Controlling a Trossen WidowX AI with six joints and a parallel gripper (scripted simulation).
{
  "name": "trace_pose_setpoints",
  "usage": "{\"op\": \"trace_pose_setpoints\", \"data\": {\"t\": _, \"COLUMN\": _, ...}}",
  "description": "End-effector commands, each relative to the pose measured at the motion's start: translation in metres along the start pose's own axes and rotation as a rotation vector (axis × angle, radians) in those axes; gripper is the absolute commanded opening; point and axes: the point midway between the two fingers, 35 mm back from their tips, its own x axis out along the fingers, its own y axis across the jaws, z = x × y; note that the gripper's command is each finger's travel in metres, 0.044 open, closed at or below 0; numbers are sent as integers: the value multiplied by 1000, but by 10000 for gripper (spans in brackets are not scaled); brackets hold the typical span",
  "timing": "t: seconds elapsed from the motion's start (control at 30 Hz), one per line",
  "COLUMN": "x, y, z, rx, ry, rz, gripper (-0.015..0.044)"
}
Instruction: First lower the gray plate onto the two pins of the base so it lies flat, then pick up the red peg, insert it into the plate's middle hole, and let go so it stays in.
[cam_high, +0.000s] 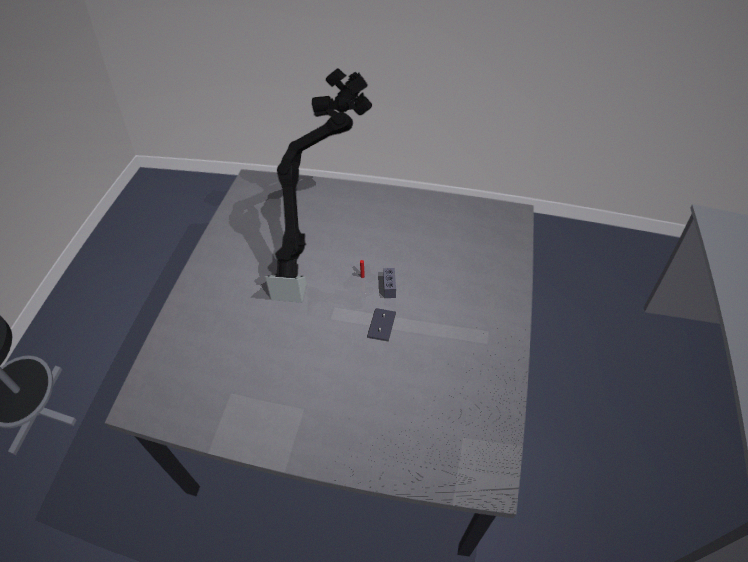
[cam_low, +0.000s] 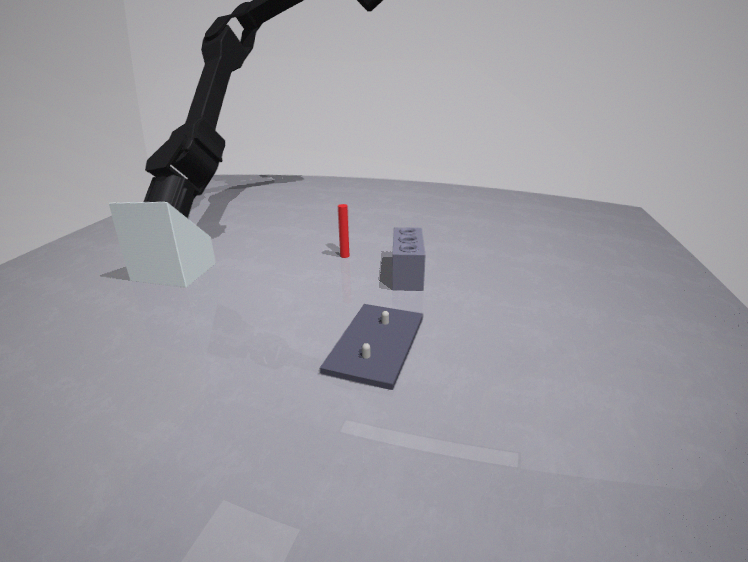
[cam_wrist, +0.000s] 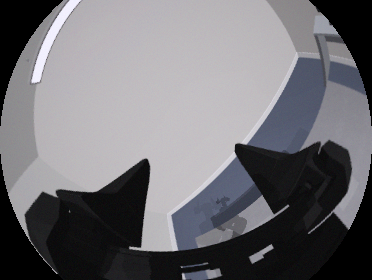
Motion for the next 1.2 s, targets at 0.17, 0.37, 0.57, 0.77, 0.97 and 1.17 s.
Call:
{"op": "trace_pose_setpoints", "data": {"t": 0.17, "x": -37, "y": -98, "z": 88, "rx": 164, "ry": -291, "rz": -164, "gripper": 440}}
{"op": "trace_pose_setpoints", "data": {"t": 0.37, "x": -80, "y": -175, "z": 129, "rx": 266, "ry": -468, "rz": -331, "gripper": 440}}
{"op": "trace_pose_setpoints", "data": {"t": 0.57, "x": -138, "y": -254, "z": 150, "rx": 390, "ry": -613, "rz": -537, "gripper": 440}}
{"op": "trace_pose_setpoints", "data": {"t": 0.77, "x": -205, "y": -328, "z": 145, "rx": 535, "ry": -723, "rz": -763, "gripper": 440}}
{"op": "trace_pose_setpoints", "data": {"t": 0.97, "x": -277, "y": -389, "z": 114, "rx": 711, "ry": -787, "rz": -1000, "gripper": 440}}
{"op": "trace_pose_setpoints", "data": {"t": 1.17, "x": -340, "y": -432, "z": 61, "rx": 928, "ry": -792, "rz": -1226, "gripper": 440}}
